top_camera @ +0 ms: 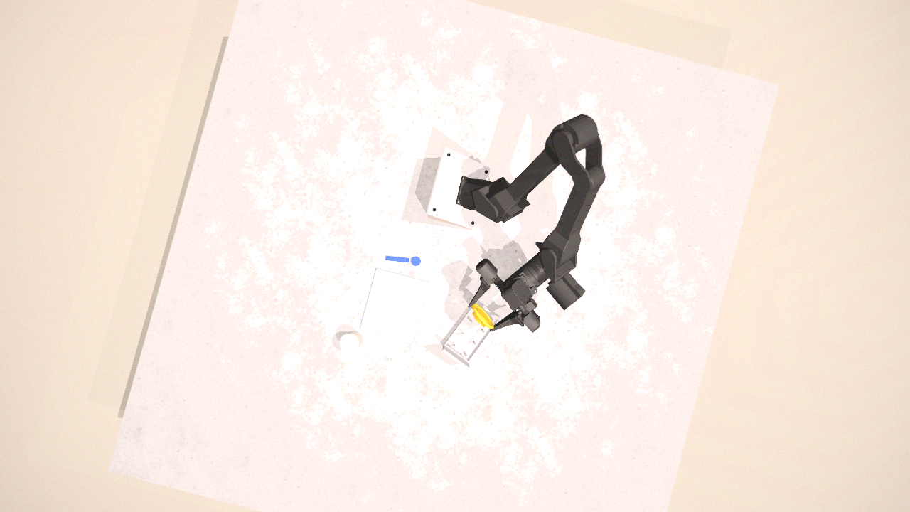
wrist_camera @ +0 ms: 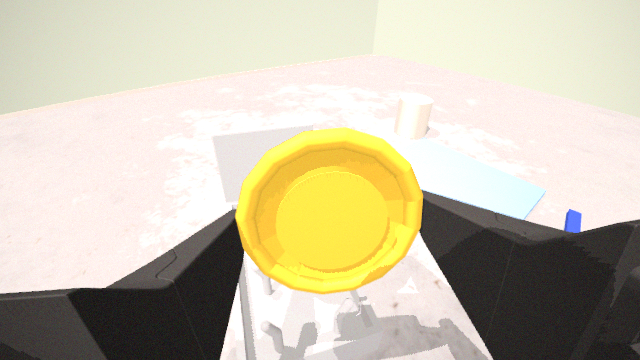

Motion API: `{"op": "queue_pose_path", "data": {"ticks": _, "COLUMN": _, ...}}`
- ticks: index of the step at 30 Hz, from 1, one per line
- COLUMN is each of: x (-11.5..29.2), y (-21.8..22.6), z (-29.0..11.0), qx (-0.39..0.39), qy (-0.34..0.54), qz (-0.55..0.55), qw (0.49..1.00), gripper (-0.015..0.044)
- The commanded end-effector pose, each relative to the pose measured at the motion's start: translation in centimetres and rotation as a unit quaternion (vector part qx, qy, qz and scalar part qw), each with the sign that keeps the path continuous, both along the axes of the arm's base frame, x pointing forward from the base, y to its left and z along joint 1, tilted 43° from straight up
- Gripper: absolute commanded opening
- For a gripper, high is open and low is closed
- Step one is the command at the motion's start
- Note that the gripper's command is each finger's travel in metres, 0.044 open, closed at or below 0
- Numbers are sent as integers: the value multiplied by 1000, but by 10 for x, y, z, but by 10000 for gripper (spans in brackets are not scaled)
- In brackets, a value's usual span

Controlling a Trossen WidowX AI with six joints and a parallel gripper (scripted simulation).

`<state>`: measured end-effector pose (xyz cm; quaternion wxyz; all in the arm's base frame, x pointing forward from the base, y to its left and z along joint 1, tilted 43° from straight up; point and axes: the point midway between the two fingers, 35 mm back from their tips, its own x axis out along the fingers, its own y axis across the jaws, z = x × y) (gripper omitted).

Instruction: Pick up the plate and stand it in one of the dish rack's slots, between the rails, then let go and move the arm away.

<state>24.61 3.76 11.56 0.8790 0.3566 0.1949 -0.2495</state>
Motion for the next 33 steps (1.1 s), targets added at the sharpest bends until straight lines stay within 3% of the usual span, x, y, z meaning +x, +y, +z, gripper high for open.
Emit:
{"op": "queue_pose_path", "data": {"ticks": 1, "x": -4, "y": 3, "z": 4, "qx": -11, "qy": -37, "qz": 3, "qw": 999, "gripper": 0}}
{"op": "queue_pose_path", "data": {"ticks": 14, "x": -21, "y": 9, "z": 14, "qx": -24, "qy": -147, "qz": 1, "qw": 989, "gripper": 0}}
{"op": "queue_pose_path", "data": {"ticks": 33, "x": -12, "y": 18, "z": 1, "qx": -23, "qy": -147, "qz": 1, "qw": 989, "gripper": 0}}
